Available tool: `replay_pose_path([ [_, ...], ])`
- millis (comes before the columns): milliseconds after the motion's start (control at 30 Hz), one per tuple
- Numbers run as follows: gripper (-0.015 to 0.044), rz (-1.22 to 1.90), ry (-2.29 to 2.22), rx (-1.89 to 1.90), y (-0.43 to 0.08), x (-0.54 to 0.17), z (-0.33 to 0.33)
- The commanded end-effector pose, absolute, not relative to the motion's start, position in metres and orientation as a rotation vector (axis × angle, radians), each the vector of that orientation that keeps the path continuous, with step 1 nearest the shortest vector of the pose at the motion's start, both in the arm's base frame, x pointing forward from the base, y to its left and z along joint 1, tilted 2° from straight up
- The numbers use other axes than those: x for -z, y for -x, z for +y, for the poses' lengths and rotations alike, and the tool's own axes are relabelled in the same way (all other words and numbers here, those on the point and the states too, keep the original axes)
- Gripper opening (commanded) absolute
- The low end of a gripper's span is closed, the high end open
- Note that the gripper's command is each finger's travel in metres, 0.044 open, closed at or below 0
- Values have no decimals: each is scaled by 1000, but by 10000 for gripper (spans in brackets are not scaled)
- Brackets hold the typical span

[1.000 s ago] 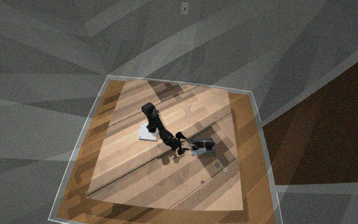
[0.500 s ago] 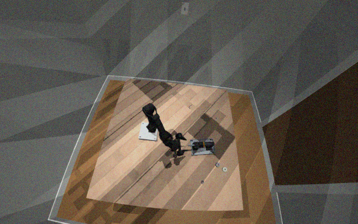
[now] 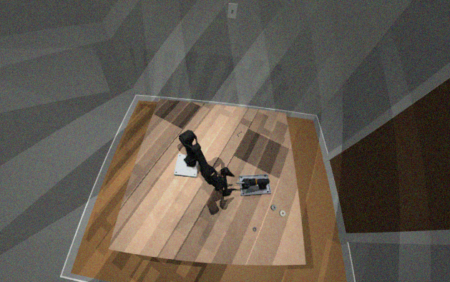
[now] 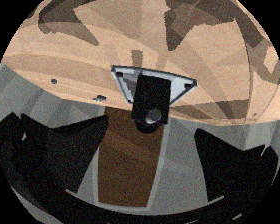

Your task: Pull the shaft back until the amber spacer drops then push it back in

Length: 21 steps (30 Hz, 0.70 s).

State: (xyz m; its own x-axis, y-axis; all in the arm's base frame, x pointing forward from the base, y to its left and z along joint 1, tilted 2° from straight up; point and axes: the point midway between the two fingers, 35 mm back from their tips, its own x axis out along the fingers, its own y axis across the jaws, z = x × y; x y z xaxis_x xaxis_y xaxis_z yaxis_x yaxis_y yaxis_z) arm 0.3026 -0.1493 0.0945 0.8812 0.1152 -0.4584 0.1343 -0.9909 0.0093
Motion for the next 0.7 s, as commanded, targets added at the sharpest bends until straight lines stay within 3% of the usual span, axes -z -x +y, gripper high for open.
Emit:
replay_pose_path([
  [0, 440, 198, -3012, 731, -303, -94, -150],
  [667, 440, 198, -3013, 730, -309, -95, -149],
])
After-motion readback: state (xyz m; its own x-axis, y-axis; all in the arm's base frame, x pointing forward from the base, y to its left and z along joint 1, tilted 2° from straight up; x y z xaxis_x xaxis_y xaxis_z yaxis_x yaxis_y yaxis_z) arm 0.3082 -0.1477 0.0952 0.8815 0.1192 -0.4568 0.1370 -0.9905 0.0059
